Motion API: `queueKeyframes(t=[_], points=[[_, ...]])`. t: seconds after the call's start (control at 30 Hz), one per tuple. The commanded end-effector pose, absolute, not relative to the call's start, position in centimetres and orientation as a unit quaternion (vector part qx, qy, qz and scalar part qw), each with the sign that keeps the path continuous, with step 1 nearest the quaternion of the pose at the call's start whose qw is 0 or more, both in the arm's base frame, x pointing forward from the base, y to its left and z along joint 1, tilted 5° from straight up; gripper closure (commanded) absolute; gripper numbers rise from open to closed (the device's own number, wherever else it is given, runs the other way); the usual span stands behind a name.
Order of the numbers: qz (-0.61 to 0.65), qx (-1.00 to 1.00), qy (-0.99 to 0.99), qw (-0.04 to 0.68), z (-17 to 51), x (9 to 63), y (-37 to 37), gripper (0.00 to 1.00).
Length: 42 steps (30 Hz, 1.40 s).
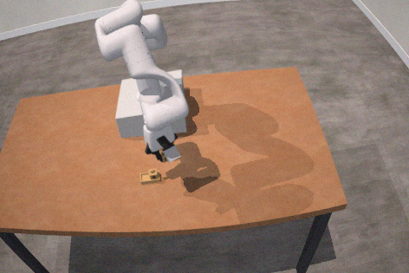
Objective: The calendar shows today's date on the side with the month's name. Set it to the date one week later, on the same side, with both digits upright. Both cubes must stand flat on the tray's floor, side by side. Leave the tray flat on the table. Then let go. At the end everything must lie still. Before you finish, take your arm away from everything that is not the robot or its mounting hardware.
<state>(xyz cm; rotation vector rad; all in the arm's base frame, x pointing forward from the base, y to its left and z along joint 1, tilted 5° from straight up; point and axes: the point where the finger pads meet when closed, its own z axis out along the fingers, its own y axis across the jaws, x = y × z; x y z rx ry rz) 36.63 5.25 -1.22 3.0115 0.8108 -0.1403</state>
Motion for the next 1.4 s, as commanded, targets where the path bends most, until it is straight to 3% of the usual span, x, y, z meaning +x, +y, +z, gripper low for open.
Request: queueKeyframes(t=[0.0, 0.43, 1.37], points=[[-0.04, 0.982, 0.184, 0.024, -1.2, 36.7, 6.4, 0.71], [-0.03, 0.998, 0.046, 0.029, -1.3, 36.5, 8.6, 0.71], [-0.03, 0.998, 0.041, 0.029, -4.3, 36.4, 8.5, 0.71]])
